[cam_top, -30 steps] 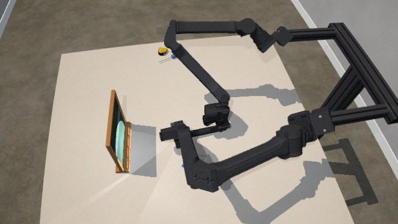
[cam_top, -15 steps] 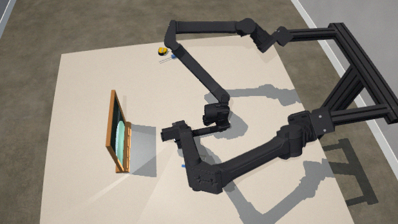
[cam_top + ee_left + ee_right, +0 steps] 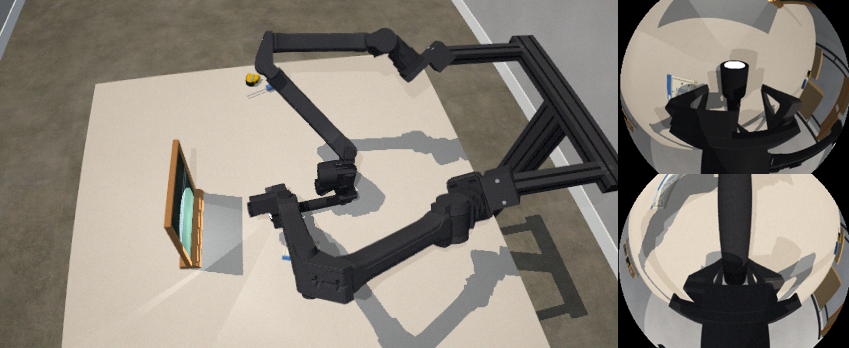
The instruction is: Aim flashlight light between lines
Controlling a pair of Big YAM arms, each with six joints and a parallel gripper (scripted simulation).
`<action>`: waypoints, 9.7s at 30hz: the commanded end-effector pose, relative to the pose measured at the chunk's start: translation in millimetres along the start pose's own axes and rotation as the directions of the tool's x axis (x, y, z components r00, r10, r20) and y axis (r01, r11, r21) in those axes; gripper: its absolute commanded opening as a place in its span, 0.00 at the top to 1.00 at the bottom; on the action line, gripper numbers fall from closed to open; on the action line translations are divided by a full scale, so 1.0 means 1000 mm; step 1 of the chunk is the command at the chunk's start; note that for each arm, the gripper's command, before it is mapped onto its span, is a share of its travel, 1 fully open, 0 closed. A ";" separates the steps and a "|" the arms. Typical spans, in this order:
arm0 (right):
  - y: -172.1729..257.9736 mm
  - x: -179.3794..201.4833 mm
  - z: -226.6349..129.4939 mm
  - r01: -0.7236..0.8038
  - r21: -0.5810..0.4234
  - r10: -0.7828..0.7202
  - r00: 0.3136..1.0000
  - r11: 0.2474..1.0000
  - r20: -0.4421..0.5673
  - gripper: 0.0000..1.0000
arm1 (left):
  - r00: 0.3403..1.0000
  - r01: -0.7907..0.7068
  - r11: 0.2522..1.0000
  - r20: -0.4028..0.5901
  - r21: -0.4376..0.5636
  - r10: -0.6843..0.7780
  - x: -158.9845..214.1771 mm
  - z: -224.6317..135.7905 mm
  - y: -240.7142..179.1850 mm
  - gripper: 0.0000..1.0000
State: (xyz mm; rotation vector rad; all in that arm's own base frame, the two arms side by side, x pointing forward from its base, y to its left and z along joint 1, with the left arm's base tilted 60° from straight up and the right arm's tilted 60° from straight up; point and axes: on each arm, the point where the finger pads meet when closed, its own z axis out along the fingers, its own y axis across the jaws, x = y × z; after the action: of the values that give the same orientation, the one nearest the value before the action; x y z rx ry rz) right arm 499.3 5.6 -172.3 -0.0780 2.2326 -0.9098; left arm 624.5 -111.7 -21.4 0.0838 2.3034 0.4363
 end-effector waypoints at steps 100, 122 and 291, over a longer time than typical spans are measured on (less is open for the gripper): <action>-0.006 0.019 -0.003 0.038 -0.007 -0.039 0.999 0.999 -0.033 0.71 | 1.000 -0.023 0.797 -0.026 -0.604 0.009 0.010 0.054 0.009 0.00; -0.006 0.019 -0.003 0.038 -0.007 -0.039 0.999 0.999 -0.033 0.71 | 1.000 -0.017 0.849 -0.007 -0.528 0.016 -0.005 0.047 0.011 0.51; -0.005 0.019 -0.003 0.040 -0.008 -0.040 0.999 0.999 -0.031 0.71 | -0.323 -0.560 0.783 0.942 -0.271 0.095 -0.254 -0.130 -0.063 0.00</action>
State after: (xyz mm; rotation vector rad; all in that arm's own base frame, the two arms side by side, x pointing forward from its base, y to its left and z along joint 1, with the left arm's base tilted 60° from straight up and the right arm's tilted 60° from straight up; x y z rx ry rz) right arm 499.0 5.3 -172.4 -0.0763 2.2330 -0.9119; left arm 730.0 -221.5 194.4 0.9916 0.5417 0.1268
